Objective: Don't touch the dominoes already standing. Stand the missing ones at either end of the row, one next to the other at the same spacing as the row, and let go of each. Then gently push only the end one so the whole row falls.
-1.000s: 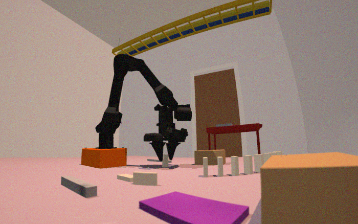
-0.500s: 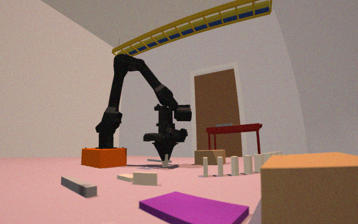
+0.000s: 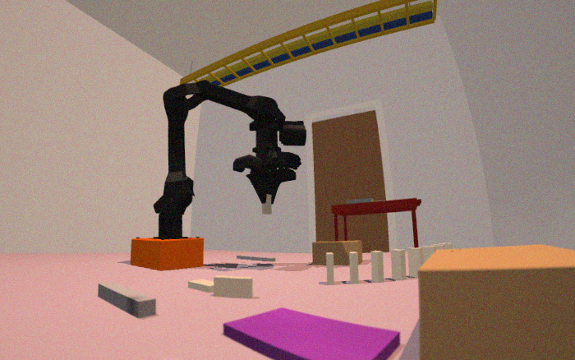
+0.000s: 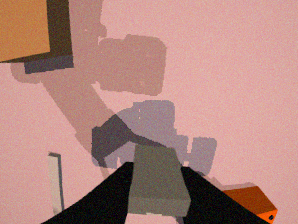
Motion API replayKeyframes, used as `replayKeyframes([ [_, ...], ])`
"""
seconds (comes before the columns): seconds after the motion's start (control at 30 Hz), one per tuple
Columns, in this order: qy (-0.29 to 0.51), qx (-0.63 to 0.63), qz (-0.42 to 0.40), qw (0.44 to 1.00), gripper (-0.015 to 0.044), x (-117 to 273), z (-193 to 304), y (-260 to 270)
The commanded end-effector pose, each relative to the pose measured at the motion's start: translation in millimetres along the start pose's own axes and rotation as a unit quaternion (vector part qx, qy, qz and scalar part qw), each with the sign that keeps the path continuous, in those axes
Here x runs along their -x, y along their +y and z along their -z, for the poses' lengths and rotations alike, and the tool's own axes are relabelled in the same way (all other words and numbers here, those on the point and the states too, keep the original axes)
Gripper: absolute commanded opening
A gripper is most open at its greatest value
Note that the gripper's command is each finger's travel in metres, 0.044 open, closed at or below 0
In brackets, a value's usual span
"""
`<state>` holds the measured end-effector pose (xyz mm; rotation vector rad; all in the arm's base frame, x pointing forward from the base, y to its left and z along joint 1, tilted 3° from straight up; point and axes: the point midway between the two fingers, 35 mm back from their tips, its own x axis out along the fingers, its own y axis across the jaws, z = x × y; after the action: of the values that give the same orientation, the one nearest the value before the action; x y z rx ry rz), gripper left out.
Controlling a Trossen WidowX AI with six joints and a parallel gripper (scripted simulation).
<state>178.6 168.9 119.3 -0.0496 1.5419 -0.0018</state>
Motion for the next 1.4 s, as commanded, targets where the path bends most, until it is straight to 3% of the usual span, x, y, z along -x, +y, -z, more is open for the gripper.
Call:
replayKeyframes([
  [0.0, 0.003, 0.010, 0.003, 1.000, 0.0107, 5.0, -8.2, -2.7],
  [0.23, 0.001, 0.149, 0.004, 0.989, 0.0107, 11.4, -110.5, -48.0],
  [0.53, 0.002, 0.256, 0.008, 0.967, 0.0107, 5.9, -178.8, -118.8],
  [0.9, 0.002, 0.259, 0.008, 0.966, 0.0107, 1.9, -181.3, -121.2],
  [1.37, 0.002, 0.259, 0.009, 0.966, 0.0107, -75.7, -187.5, -121.7],
])
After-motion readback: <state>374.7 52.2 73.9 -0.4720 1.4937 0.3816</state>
